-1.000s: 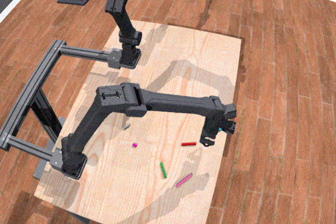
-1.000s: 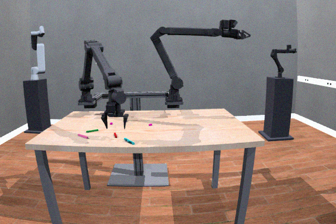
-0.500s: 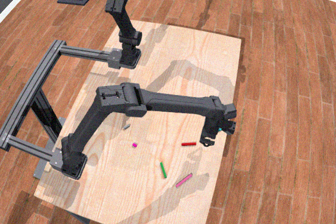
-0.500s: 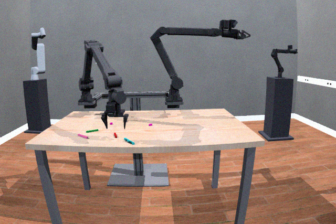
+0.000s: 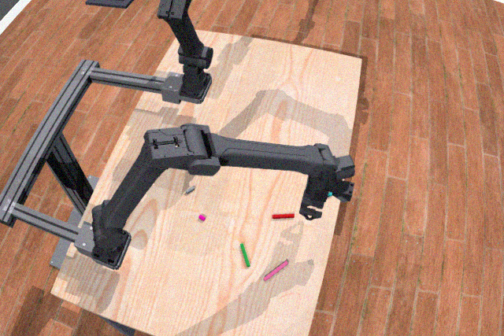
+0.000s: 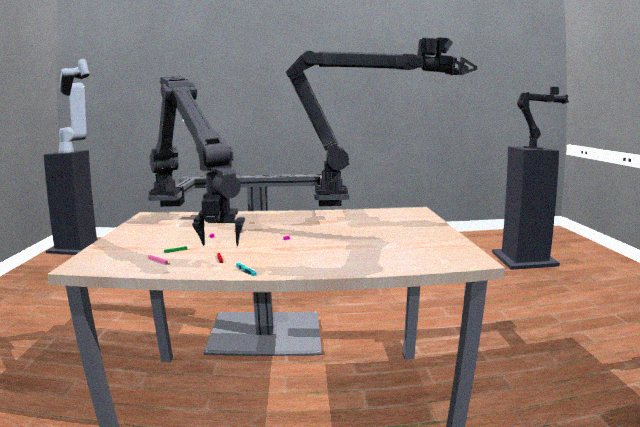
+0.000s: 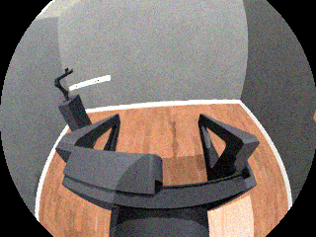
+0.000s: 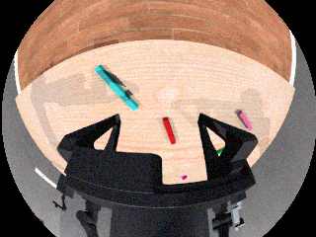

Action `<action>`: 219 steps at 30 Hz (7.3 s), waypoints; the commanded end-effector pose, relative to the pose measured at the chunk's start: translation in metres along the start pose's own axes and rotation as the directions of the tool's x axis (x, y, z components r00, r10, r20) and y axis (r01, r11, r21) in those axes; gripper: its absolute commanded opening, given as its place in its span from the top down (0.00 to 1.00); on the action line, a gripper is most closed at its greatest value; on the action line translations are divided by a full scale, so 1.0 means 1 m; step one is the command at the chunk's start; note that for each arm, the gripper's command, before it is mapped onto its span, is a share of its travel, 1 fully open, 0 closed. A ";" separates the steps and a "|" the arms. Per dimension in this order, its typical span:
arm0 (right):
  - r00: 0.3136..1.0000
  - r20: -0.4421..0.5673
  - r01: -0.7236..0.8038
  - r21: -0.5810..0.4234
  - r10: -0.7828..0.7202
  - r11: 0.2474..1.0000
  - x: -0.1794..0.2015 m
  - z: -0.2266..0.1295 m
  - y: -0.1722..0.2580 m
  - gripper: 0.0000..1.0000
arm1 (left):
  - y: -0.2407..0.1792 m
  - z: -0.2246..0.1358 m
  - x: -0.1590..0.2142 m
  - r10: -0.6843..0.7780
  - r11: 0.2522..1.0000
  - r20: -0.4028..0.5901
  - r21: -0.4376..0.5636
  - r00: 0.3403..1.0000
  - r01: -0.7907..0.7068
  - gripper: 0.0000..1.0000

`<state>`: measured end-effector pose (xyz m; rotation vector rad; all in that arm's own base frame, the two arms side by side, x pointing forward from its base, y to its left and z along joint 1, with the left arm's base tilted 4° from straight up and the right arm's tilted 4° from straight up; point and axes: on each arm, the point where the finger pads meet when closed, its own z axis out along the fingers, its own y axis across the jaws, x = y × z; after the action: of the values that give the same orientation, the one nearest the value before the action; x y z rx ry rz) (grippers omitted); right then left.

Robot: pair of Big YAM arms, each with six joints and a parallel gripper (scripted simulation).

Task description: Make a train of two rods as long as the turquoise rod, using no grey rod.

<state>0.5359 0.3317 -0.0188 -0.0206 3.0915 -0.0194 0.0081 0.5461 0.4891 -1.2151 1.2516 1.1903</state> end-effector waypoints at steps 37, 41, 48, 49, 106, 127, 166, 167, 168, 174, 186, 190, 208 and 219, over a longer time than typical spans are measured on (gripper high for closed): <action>0.998 0.057 0.000 -0.023 0.001 1.000 0.065 -0.018 -0.156 0.00 | 0.003 -0.005 -0.015 -0.013 1.000 0.042 -0.008 0.999 0.013 0.00; 0.998 0.064 0.023 -0.027 -0.021 0.999 0.053 -0.013 -0.138 0.00 | 0.003 -0.005 -0.015 -0.013 1.000 0.042 -0.008 0.999 0.013 0.00; 0.997 0.073 0.001 -0.028 0.001 1.000 0.049 -0.022 -0.147 0.00 | 0.003 -0.005 -0.015 -0.013 1.000 0.042 -0.008 0.999 0.013 0.00; 0.997 0.073 0.001 -0.028 0.001 1.000 0.050 -0.022 -0.147 0.00 | 0.003 -0.005 -0.015 -0.013 1.000 0.042 -0.008 0.999 0.013 0.00; 0.998 0.069 0.002 -0.026 0.000 1.000 0.052 -0.021 -0.147 0.00 | 0.003 -0.005 -0.015 -0.013 1.000 0.042 -0.008 0.999 0.013 0.00; 0.998 0.069 0.002 -0.026 0.000 1.000 0.052 -0.021 -0.147 0.00 | 0.003 -0.005 -0.015 -0.013 1.000 0.042 -0.008 0.999 0.013 0.00; 0.953 0.029 -0.300 -0.040 0.301 0.953 0.319 -0.003 -0.081 0.77 | 0.003 -0.005 -0.015 -0.013 1.000 0.042 -0.008 0.999 0.013 0.00; 0.952 0.033 -0.301 -0.050 0.303 0.952 0.317 -0.006 -0.080 0.77 | 0.003 -0.005 -0.015 -0.013 1.000 0.042 -0.008 0.999 0.013 0.00; 0.953 0.031 -0.301 -0.046 0.303 0.953 0.318 -0.006 -0.081 0.77 | 0.003 -0.005 -0.015 -0.013 1.000 0.042 -0.008 0.999 0.013 0.00; 0.953 0.029 -0.301 -0.045 0.302 0.953 0.318 -0.006 -0.082 0.77 | 0.003 -0.005 -0.015 -0.013 1.000 0.042 -0.008 0.999 0.013 0.00; 0.954 0.029 -0.297 -0.043 0.298 0.954 0.319 -0.005 -0.082 0.77 | 0.003 -0.005 -0.015 -0.013 1.000 0.042 -0.008 0.999 0.013 0.00; 0.954 0.028 -0.297 -0.041 0.298 0.954 0.319 -0.003 -0.082 0.77 | 0.003 -0.005 -0.015 -0.013 1.000 0.042 -0.008 0.999 0.013 0.00; 0.955 0.015 -0.296 -0.009 0.296 0.955 0.328 0.020 -0.096 0.77 | 0.003 -0.005 -0.015 -0.013 1.000 0.042 -0.008 0.999 0.013 0.00; 0.957 0.014 -0.290 -0.009 0.290 0.957 0.328 0.037 -0.096 0.77 | 0.003 -0.005 -0.015 -0.013 1.000 0.042 -0.008 0.999 0.013 0.00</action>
<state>0.2047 0.2324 -0.0659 0.4206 3.0572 -0.0069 0.0081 0.5461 0.4891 -1.2151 1.2516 1.1903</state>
